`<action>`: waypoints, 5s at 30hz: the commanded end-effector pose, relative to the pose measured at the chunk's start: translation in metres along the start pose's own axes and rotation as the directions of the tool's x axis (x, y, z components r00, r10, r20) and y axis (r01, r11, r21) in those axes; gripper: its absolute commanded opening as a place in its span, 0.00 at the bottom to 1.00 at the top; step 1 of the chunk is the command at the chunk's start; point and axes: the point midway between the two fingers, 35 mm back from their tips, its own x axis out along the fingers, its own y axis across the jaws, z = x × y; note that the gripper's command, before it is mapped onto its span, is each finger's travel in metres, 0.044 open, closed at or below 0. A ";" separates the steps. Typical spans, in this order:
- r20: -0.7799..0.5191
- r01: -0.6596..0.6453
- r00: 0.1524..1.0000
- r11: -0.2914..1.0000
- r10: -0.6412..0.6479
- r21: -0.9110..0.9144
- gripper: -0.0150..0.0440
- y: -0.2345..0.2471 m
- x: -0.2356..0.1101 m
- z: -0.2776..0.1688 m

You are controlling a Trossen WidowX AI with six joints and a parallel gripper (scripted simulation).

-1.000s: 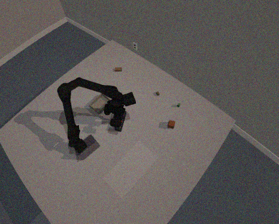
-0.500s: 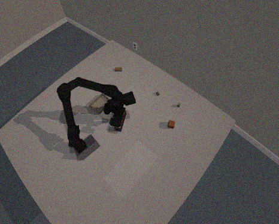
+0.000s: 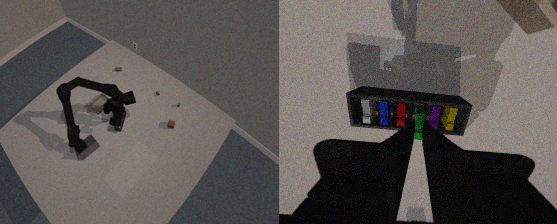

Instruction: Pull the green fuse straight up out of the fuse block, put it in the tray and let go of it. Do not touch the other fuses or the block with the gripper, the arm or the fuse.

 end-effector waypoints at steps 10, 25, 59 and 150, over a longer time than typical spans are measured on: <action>-0.001 -0.005 1.000 1.000 0.005 -0.005 0.25 0.001 -0.007 0.000; -0.001 -0.004 1.000 1.000 0.004 -0.004 0.25 0.001 -0.014 0.000; -0.015 -0.011 1.000 1.000 0.011 -0.001 0.25 -0.067 -0.037 0.100; 0.003 0.000 1.000 1.000 0.000 0.001 0.81 -0.089 -0.036 0.179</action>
